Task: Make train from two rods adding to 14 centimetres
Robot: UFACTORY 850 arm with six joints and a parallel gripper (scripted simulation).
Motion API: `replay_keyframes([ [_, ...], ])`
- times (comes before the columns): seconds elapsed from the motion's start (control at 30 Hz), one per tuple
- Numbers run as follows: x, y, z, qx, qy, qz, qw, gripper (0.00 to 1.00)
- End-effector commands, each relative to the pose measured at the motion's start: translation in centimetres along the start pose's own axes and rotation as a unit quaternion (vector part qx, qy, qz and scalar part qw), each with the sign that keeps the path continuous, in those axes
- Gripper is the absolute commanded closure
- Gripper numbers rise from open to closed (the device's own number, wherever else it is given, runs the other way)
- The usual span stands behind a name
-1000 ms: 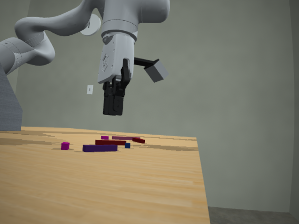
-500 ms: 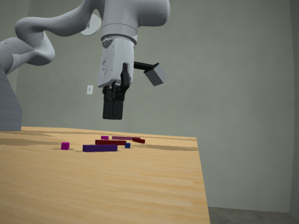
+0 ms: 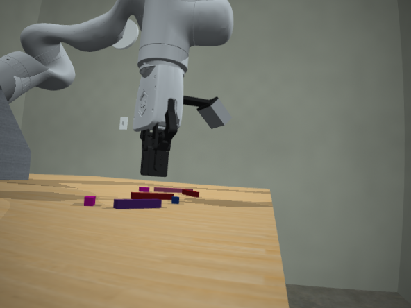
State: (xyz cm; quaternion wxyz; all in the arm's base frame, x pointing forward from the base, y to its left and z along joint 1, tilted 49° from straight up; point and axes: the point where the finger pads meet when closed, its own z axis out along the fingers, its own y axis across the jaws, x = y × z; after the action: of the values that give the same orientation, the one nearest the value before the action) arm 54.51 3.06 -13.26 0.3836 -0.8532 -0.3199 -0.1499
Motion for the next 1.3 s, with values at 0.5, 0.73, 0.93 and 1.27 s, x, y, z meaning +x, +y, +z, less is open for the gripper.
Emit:
replay_keyframes([
  [0.5, 0.1, 0.1, 2.0, -0.001, 0.000, 0.000, 1.000, 0.76],
  [0.73, 0.1, 0.1, 2.1, -0.001, 0.000, 0.000, 1.000, 0.76],
  [0.93, 0.1, 0.1, 2.1, -0.001, 0.000, 0.000, 1.000, 0.76],
  [1.27, 0.1, 0.1, 2.1, -0.001, 0.000, 0.000, 1.000, 0.76],
])
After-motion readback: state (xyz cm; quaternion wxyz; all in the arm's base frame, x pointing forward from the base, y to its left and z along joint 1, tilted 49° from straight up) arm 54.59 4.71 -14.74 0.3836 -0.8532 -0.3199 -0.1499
